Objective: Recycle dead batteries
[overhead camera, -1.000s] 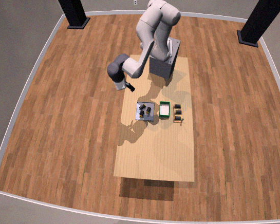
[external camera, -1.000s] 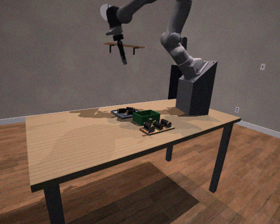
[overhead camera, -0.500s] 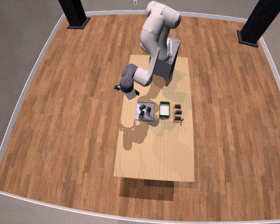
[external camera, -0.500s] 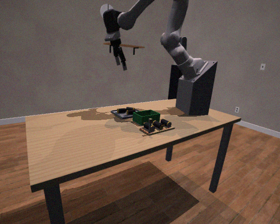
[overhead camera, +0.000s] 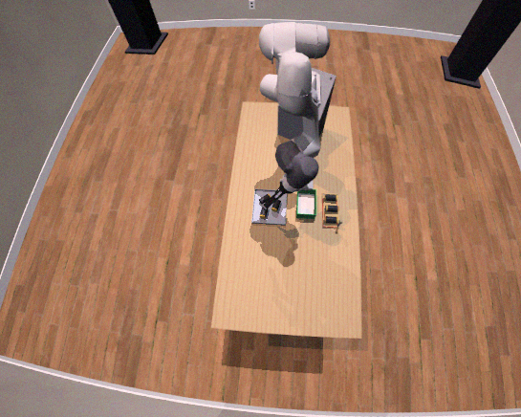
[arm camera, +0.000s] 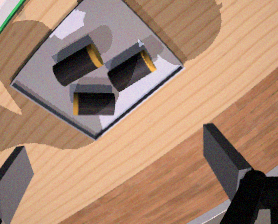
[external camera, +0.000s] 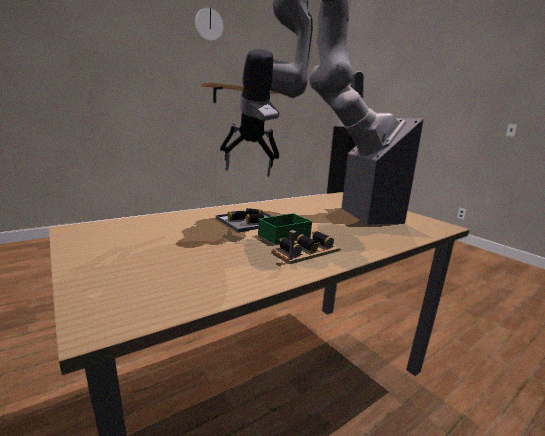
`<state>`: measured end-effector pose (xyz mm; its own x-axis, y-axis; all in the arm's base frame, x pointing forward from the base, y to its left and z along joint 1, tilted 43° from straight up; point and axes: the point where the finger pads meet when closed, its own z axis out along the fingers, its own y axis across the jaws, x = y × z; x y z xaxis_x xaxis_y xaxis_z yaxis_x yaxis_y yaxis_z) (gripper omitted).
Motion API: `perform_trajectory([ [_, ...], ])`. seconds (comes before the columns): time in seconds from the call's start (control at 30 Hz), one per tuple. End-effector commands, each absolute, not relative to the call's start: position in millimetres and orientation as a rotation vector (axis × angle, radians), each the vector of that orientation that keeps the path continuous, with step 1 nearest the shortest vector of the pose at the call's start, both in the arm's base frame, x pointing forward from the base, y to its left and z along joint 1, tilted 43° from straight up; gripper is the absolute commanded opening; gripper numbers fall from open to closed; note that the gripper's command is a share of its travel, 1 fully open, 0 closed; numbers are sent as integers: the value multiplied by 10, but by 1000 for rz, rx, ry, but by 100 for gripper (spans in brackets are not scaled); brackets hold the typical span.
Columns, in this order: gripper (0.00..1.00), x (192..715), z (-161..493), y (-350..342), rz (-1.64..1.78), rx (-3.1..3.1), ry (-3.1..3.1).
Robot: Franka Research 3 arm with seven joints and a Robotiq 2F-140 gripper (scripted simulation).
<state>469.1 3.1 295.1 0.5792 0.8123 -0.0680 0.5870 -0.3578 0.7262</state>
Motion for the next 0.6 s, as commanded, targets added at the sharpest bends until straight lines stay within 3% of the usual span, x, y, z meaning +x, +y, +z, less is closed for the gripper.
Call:
perform_trajectory([
  [0.0, 100, 4784, 2693, 720, 439, 1746, 1584],
  [0.17, 100, 4689, 2370, 1115, 453, 1623, 1772],
  [0.47, 100, 4443, 1641, 2829, 464, 1539, 1894],
  [0.57, 100, 4443, 1641, 2829, 464, 1539, 1894],
])
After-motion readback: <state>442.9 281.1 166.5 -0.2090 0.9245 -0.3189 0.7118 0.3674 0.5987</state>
